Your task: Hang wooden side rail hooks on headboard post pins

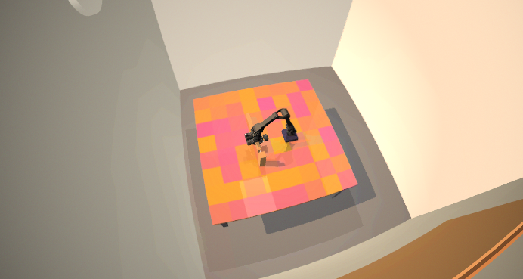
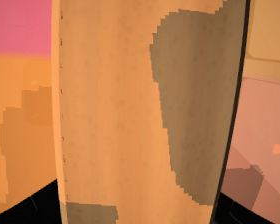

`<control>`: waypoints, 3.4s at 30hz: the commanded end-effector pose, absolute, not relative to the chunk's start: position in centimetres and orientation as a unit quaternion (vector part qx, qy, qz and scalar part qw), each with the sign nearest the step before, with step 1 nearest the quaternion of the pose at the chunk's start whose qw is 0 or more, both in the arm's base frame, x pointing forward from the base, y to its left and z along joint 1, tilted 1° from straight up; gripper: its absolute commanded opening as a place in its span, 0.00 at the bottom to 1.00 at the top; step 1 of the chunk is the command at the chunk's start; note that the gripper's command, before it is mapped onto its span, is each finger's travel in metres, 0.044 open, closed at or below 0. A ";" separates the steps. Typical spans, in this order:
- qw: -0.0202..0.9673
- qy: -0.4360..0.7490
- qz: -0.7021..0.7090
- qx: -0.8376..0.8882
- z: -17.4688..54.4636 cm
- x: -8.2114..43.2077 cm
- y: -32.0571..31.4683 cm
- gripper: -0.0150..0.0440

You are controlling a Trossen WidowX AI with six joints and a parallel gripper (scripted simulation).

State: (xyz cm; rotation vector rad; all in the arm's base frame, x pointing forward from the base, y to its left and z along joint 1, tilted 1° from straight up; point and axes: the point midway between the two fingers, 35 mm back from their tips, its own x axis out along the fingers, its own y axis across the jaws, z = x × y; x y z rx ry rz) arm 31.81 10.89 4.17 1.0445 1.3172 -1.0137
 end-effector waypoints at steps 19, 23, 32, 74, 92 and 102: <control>0.560 0.555 -0.425 0.444 4.9 32.1 10.9 0.25; 0.560 0.555 -0.425 0.444 5.0 32.1 10.9 0.25; 0.560 0.555 -0.425 0.444 5.2 32.1 10.9 0.25; 0.560 0.555 -0.425 0.444 5.8 32.1 10.9 0.25; 0.560 0.555 -0.425 0.444 5.6 32.2 11.2 0.25; 0.560 0.555 -0.425 0.444 5.7 32.3 11.3 0.25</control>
